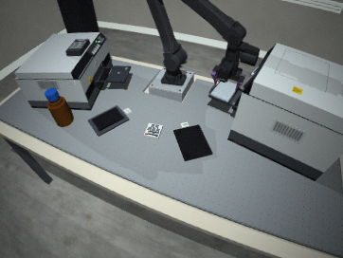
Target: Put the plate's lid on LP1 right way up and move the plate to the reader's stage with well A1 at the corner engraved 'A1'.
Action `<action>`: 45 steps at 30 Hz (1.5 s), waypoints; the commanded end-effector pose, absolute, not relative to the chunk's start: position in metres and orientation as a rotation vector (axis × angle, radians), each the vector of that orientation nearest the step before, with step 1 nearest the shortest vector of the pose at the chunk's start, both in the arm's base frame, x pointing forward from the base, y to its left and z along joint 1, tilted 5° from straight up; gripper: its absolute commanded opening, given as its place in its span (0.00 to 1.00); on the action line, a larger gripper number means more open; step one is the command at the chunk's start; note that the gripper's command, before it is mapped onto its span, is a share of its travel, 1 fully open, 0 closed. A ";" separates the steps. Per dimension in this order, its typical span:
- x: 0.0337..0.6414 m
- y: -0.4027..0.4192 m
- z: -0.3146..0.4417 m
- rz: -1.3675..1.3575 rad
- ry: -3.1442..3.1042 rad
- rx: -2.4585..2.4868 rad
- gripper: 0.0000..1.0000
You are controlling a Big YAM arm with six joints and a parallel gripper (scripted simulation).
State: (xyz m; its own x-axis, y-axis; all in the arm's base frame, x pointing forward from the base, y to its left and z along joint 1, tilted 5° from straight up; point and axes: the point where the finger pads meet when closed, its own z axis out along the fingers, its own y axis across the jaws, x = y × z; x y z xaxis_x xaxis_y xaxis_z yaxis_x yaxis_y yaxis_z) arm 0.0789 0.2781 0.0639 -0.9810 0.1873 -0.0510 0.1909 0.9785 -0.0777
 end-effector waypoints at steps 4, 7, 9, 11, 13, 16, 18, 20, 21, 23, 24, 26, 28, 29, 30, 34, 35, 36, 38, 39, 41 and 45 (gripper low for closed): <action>0.084 0.296 0.078 -0.070 3.070 0.325 1.00; 0.085 0.293 0.078 -0.077 3.070 0.335 1.00; 0.085 0.293 0.084 -0.073 3.069 0.335 1.00; 0.085 0.293 0.086 -0.071 3.070 0.329 1.00; 0.085 0.295 0.088 -0.062 3.069 0.329 1.00; 0.086 0.298 0.090 -0.042 3.068 0.329 1.00; 0.087 0.300 0.091 -0.035 3.067 0.329 1.00; 0.087 0.302 0.092 -0.025 3.066 0.329 1.00; 0.087 0.302 0.092 -0.024 3.066 0.329 1.00; 0.087 0.303 0.092 -0.022 3.066 0.328 1.00; 0.087 0.303 0.093 -0.022 3.066 0.328 1.00; 0.087 0.302 0.095 -0.027 3.067 0.328 1.00; 0.086 0.301 0.096 -0.028 3.067 0.328 1.00; 0.086 0.301 0.097 -0.029 3.067 0.327 1.00; 0.086 0.300 0.097 -0.030 3.067 0.327 1.00; 0.086 0.300 0.097 -0.040 3.068 0.327 1.00; 0.085 0.300 0.096 -0.046 3.069 0.321 1.00; 0.083 0.301 0.098 -0.045 3.069 0.315 1.00; 0.082 0.302 0.108 -0.040 3.069 0.314 1.00; 0.081 0.303 0.112 -0.035 3.069 0.314 1.00; 0.080 0.304 0.121 -0.024 3.068 0.311 1.00; 0.079 0.303 0.133 -0.027 3.070 0.304 1.00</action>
State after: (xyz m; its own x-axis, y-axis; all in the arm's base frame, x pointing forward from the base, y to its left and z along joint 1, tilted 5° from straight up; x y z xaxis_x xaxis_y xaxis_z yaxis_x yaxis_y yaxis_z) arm 0.0786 0.2818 0.0997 -0.9799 0.1928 -0.0520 0.1962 0.9780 -0.0709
